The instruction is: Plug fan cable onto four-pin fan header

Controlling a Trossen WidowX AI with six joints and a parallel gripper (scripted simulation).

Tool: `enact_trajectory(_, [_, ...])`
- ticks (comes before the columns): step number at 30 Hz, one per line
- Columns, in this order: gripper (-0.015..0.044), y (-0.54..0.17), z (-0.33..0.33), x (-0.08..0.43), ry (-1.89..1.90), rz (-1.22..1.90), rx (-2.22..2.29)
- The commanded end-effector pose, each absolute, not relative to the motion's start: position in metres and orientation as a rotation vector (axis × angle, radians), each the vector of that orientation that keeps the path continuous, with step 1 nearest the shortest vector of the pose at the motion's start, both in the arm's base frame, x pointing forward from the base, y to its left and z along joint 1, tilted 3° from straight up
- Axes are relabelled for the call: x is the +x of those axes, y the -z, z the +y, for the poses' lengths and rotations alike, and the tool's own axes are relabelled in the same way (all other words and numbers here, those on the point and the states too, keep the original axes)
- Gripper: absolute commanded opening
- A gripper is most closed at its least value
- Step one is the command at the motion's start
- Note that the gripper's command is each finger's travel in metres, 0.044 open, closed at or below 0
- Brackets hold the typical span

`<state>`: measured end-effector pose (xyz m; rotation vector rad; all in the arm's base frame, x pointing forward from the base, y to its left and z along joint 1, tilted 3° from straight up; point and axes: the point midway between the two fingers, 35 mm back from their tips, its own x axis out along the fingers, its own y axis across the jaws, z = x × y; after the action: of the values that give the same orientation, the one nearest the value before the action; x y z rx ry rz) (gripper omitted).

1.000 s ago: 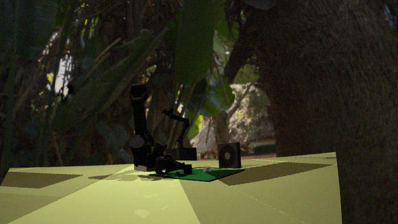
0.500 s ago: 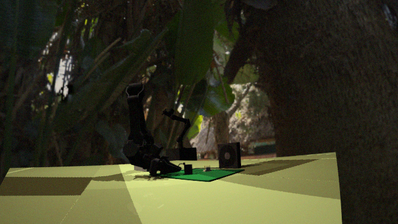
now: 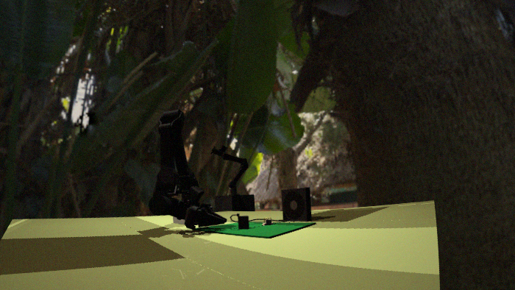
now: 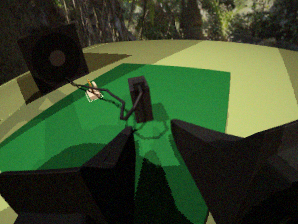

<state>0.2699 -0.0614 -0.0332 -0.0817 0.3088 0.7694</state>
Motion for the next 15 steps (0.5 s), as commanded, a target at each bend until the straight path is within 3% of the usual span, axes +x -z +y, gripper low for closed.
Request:
enact_trajectory(1, [0.0140, 0.027, -0.068, 0.266, -0.769, 0.303, -0.092])
enact_trajectory(15, [0.0140, 0.003, -0.080, 0.250, -0.775, 0.287, -0.084])
